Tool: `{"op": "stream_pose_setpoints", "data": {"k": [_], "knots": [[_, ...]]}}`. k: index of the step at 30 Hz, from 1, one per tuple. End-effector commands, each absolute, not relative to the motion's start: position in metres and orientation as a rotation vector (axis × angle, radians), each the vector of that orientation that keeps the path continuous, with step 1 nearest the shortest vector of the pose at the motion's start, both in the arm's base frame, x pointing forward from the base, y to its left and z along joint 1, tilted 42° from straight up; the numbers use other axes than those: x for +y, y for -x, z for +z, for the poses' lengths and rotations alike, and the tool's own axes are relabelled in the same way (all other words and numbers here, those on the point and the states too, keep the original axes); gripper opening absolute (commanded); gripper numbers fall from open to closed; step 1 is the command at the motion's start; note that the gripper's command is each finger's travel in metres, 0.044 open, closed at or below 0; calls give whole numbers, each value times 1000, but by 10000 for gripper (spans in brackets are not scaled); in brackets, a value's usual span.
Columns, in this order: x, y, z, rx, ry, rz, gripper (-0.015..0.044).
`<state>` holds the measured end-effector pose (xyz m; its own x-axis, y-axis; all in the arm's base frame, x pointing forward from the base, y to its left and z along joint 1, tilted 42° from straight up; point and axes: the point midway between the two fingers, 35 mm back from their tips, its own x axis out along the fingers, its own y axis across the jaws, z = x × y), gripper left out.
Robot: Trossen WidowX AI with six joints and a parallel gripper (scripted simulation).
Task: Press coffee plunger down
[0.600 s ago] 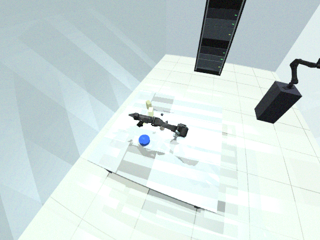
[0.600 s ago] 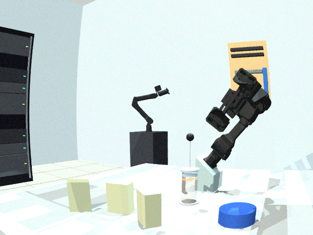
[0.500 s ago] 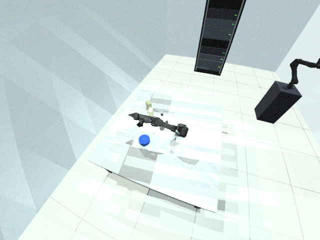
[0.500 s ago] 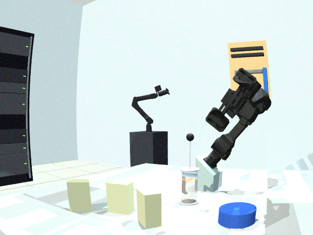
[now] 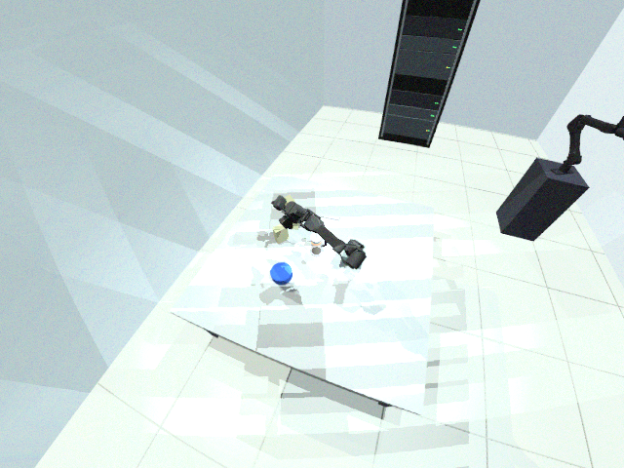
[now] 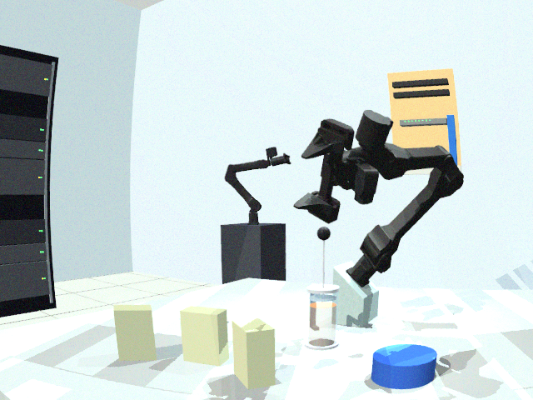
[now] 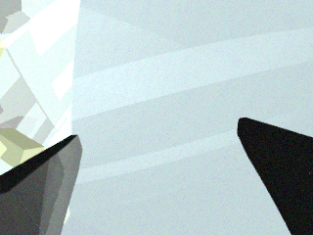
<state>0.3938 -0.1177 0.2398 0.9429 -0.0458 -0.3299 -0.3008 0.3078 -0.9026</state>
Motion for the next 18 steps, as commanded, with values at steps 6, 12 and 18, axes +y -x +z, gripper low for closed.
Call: {"op": "stream_pose_setpoints", "data": {"k": [6, 12, 18], "knots": [[-176, -299, 163, 659, 696, 299, 440], [-181, -263, 150, 714, 449, 296, 440], [-177, -235, 148, 719, 193, 291, 440]]}}
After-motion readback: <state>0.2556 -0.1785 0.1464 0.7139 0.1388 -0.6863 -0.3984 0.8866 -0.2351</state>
